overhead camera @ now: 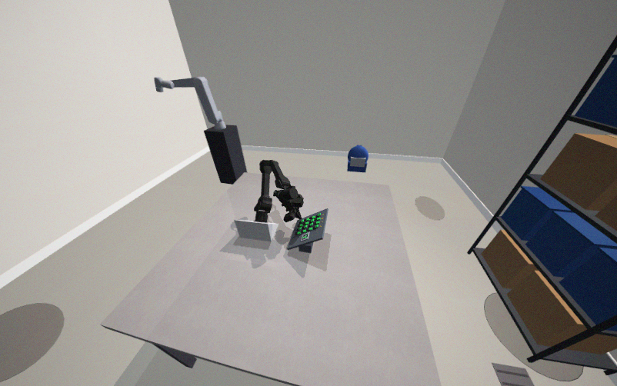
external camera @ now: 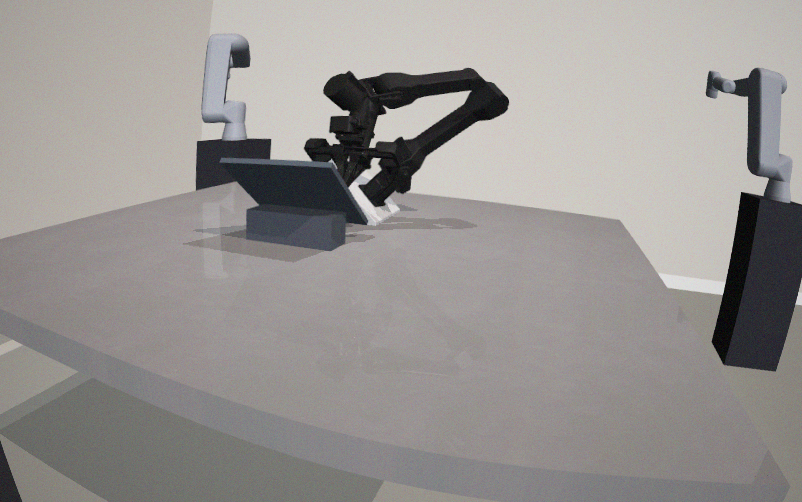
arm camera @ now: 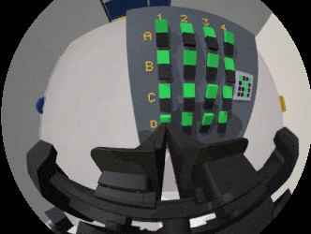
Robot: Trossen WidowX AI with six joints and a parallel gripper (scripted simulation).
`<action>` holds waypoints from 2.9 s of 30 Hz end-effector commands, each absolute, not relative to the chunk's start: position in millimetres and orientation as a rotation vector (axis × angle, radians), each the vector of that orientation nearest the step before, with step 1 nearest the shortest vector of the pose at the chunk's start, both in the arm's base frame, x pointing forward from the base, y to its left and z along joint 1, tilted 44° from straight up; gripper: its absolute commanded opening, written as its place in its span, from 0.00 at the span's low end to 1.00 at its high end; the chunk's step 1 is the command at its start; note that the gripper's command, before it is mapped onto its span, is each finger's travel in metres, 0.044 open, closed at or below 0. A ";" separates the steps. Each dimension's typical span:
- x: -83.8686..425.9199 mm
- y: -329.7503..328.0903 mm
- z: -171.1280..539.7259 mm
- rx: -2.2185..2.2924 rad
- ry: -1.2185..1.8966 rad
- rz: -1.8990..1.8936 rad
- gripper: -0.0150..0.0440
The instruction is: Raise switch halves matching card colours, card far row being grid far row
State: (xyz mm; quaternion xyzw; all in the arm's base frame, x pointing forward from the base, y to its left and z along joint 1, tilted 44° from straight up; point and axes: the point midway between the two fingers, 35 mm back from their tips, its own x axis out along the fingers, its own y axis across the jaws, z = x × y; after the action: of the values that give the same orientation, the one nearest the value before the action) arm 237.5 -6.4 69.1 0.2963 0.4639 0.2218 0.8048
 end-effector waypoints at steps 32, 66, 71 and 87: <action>242.1 2.1 59.6 0.639 1.002 0.472 0.25; 244.3 5.0 56.9 0.639 1.001 0.472 0.25; 243.9 3.9 58.6 0.637 0.997 0.476 0.25; 230.3 -57.2 94.9 0.642 0.980 0.460 0.25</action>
State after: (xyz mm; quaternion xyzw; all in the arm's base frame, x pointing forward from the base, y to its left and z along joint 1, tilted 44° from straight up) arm 218.1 -41.9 94.1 0.3007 0.4605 0.2135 0.8075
